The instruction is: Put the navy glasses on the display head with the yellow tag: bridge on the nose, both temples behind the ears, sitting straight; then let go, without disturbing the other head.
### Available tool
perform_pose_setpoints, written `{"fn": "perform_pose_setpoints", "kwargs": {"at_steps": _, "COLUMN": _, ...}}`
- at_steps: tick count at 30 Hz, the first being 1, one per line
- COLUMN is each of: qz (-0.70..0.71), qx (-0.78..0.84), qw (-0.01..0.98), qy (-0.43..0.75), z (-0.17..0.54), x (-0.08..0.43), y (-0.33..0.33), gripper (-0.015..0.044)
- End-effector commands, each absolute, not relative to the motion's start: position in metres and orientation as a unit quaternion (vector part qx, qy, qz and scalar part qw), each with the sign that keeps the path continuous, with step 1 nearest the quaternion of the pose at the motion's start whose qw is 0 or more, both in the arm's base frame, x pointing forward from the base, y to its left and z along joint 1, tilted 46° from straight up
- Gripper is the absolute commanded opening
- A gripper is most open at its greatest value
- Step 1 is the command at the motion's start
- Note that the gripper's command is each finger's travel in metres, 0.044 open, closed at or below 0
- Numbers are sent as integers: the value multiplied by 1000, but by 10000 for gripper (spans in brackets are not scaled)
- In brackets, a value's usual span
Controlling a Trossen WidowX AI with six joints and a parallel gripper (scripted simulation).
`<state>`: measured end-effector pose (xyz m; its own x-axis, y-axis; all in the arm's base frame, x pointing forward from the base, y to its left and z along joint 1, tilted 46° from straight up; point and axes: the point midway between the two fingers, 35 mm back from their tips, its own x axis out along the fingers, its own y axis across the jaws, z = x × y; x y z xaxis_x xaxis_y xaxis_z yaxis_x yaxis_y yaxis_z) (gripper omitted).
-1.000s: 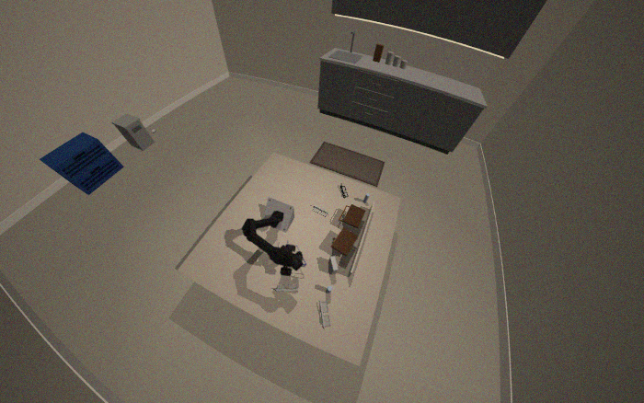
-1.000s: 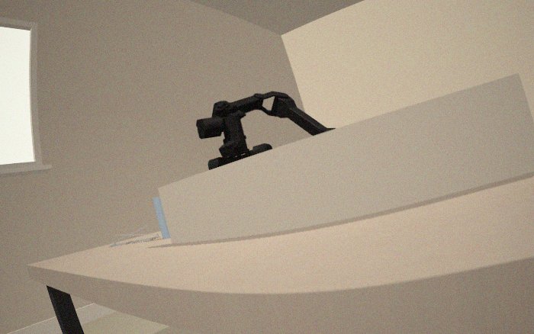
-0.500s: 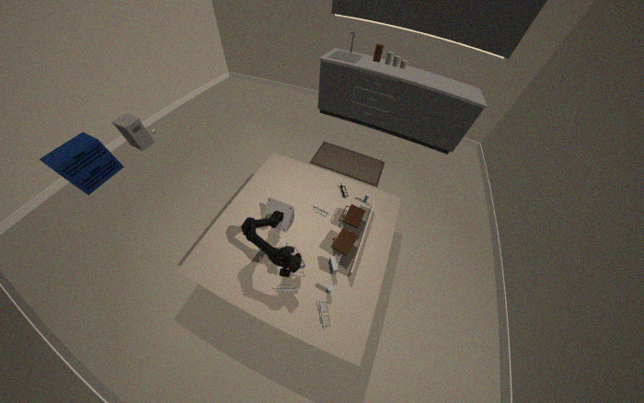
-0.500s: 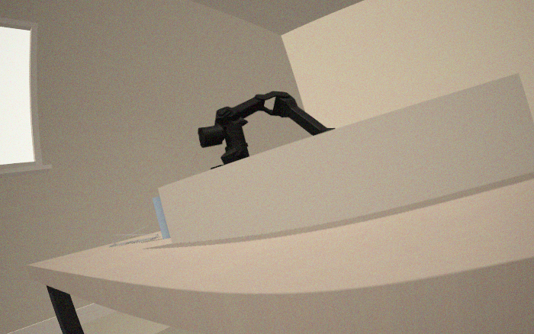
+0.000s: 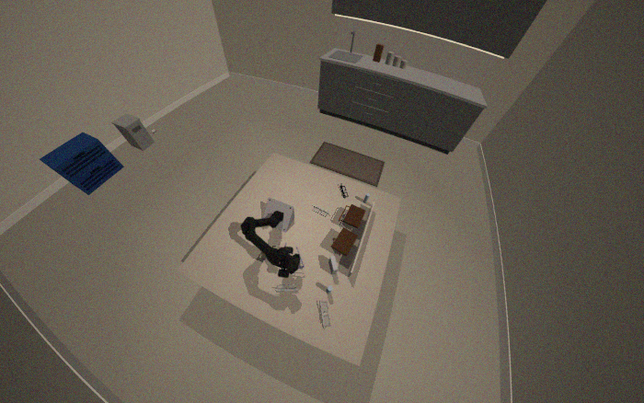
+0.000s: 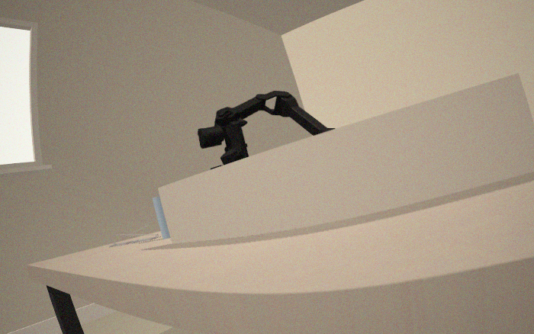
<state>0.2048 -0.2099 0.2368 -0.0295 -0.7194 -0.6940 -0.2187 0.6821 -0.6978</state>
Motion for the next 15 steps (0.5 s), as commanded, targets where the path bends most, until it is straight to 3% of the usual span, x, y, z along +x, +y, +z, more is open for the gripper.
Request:
{"fn": "perform_pose_setpoints", "kwargs": {"at_steps": 1, "qz": -207, "qx": -343, "qw": 608, "qy": 685, "z": 240, "x": 202, "y": -211, "gripper": 0}}
{"fn": "perform_pose_setpoints", "kwargs": {"at_steps": 15, "qz": -208, "qx": -343, "qw": 608, "qy": 685, "z": 246, "x": 194, "y": -216, "gripper": 0}}
